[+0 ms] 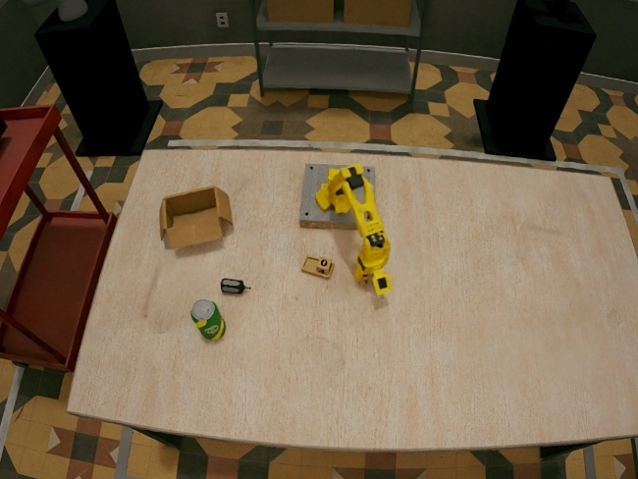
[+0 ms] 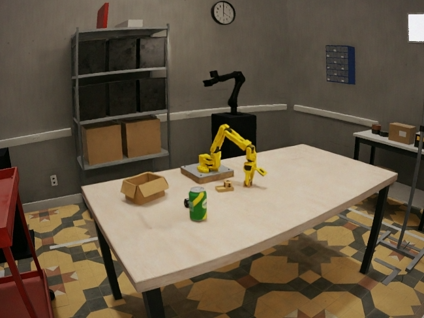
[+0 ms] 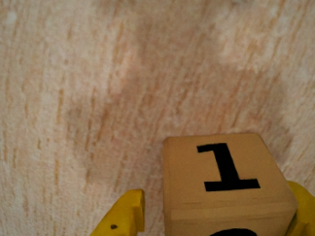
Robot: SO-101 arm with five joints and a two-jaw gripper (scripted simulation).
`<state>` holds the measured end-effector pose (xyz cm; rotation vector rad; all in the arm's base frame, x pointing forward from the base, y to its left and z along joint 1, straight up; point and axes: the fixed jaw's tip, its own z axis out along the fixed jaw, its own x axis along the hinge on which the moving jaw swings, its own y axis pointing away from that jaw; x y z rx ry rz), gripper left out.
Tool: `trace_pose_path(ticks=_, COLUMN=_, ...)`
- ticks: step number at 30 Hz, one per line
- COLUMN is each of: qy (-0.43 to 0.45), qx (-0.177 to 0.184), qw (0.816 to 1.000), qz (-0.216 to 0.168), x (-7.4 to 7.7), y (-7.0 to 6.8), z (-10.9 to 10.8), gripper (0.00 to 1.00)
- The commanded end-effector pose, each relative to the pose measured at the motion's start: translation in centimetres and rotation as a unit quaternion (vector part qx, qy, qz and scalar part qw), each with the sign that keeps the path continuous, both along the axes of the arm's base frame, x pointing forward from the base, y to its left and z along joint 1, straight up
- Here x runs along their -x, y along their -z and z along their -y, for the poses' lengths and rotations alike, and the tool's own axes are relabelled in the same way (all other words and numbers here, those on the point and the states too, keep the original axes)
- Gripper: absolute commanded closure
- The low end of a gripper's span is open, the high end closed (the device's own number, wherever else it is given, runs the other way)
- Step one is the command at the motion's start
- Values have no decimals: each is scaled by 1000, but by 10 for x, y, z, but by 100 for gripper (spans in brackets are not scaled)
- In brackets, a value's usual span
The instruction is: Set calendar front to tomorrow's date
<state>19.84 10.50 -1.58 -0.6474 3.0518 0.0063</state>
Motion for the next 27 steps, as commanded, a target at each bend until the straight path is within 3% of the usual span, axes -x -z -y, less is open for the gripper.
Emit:
trace_pose_path(ticks=1, qy=-2, qx=3, qw=1000, qz=-8, x=3, y=4, z=3, gripper=77)
trace_pose_path(ticks=20, qy=-2, qx=3, qw=1000, qz=-8, x=2, y=4, z=5, gripper=79)
trace_pose_path(ticks=27, qy=-2, qx=3, qw=1000, qz=-8, x=2, y=4, z=5, gripper=84)
